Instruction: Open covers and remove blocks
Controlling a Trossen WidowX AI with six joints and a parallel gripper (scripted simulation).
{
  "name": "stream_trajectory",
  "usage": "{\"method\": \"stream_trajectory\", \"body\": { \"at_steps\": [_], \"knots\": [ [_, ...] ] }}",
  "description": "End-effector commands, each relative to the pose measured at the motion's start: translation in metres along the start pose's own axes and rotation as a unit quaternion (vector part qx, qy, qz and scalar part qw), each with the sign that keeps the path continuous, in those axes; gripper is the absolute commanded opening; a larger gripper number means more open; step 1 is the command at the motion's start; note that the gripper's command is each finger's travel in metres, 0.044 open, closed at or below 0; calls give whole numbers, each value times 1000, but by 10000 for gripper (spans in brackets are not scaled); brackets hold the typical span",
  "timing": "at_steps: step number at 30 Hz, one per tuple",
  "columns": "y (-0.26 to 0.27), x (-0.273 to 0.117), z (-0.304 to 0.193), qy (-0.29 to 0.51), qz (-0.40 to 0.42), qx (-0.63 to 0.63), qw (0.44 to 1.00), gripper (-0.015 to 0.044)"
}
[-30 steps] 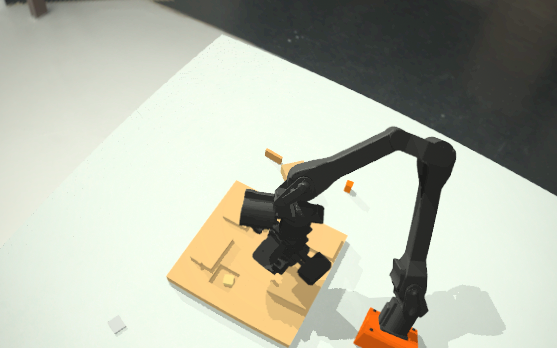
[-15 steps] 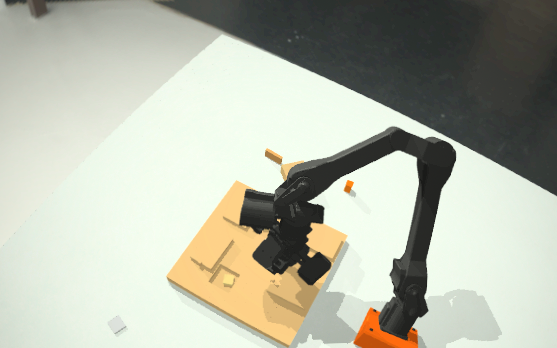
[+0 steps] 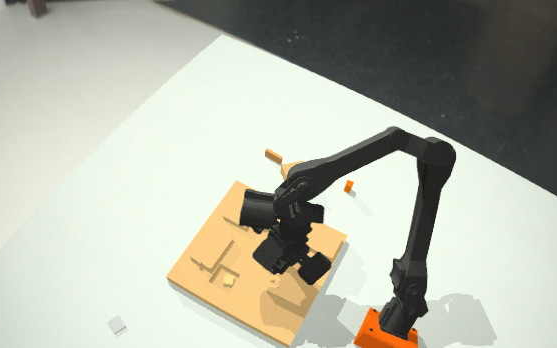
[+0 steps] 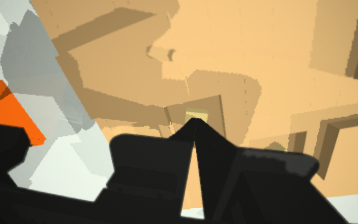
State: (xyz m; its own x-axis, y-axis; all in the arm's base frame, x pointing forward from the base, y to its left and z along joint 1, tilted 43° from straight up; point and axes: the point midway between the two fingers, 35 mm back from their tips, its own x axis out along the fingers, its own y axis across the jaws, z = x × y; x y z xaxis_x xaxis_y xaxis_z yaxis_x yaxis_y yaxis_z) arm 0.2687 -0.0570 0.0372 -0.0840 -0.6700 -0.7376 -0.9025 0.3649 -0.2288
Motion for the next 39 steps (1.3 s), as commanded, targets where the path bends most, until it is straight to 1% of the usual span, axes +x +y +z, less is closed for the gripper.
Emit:
{"method": "stream_trajectory", "body": {
  "at_steps": [1,9,39],
  "knots": [
    [0,-4,0,1,0,2,1000,0],
    [0,-12,0,3,-1,2,1000,0],
    [0,-11,0,4,-1,0,1000,0]
  ]
}}
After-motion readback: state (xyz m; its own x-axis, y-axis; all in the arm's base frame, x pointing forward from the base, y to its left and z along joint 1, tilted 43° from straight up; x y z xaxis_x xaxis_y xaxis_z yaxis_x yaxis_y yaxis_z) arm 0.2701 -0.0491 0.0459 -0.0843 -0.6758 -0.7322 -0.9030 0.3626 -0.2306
